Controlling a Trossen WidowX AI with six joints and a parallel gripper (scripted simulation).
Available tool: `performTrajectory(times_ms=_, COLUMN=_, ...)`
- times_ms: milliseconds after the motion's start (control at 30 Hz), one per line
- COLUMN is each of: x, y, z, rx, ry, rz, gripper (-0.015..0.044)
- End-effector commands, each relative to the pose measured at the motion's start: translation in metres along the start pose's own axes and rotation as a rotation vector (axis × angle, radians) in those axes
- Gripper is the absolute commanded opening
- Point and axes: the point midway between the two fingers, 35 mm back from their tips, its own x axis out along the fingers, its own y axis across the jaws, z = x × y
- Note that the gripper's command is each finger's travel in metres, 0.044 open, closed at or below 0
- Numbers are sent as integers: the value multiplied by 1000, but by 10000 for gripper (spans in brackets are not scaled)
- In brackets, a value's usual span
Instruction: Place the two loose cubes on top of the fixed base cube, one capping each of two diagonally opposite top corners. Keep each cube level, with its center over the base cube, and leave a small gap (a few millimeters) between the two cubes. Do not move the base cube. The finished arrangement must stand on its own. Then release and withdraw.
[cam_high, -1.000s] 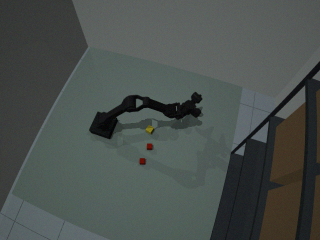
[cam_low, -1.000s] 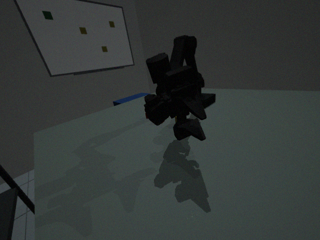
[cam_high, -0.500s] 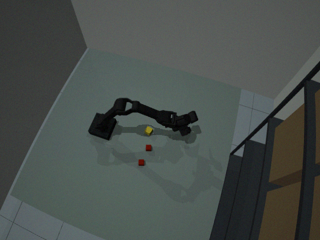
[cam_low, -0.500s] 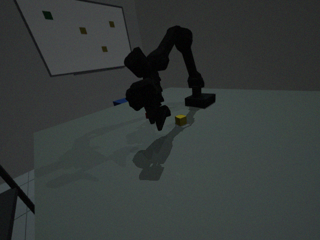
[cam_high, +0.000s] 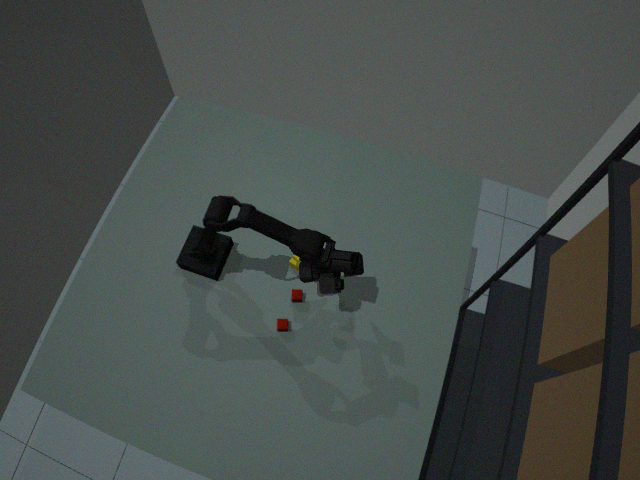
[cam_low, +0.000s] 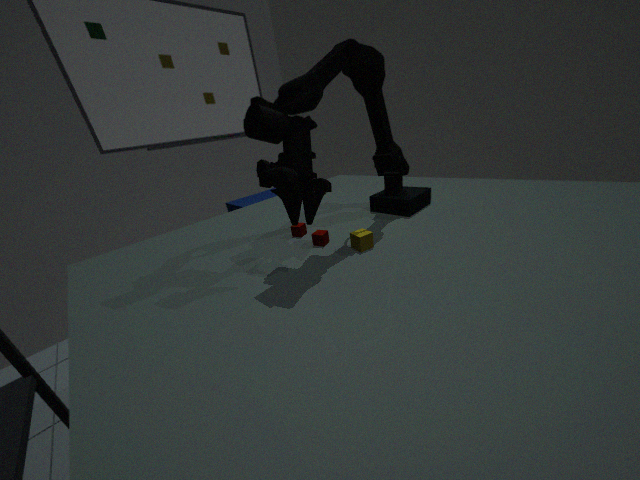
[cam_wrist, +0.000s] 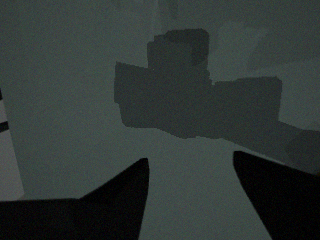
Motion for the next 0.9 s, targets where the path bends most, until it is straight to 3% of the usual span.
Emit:
performTrajectory(times_ms=0, x=-36, y=-65, z=21, rx=43, ry=-76, rz=-220, gripper=265)
performTrajectory(times_ms=167, x=-62, y=-105, z=28, rx=66, ry=-105, rz=-360, gripper=265)
performTrajectory(times_ms=500, x=-62, y=-105, z=28, rx=66, ry=-105, rz=-361, gripper=265)
performTrajectory(times_ms=867, x=-4, y=-128, z=34, rx=66, ry=-105, rz=-361, gripper=265)
